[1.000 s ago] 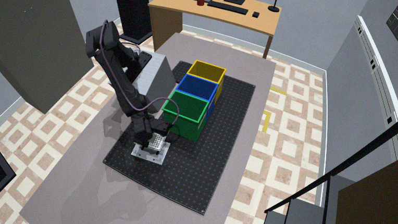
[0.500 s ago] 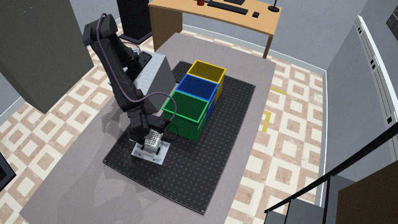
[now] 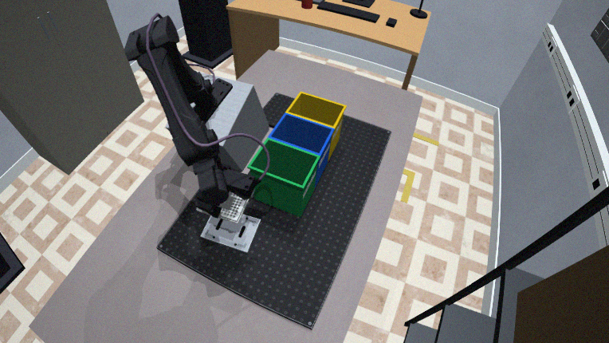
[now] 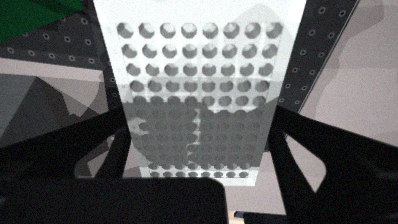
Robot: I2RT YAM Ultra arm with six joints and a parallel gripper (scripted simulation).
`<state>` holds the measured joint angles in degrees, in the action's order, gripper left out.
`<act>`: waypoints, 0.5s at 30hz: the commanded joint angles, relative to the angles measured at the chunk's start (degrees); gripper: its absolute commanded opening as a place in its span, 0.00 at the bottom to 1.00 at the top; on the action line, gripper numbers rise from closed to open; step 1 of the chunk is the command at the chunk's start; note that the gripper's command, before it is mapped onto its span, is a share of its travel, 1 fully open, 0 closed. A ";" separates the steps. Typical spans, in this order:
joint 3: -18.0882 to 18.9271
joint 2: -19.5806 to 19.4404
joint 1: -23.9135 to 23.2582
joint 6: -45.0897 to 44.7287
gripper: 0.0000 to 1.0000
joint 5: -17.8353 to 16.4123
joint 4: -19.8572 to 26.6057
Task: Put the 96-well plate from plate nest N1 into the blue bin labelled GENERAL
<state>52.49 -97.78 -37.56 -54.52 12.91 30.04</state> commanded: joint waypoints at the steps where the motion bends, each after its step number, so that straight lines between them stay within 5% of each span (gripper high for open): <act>1: 1.94 2.58 1.07 0.79 0.00 0.16 2.47; 15: 3.46 5.59 1.97 1.68 0.00 0.39 7.20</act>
<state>54.00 -94.56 -36.60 -53.56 13.15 35.20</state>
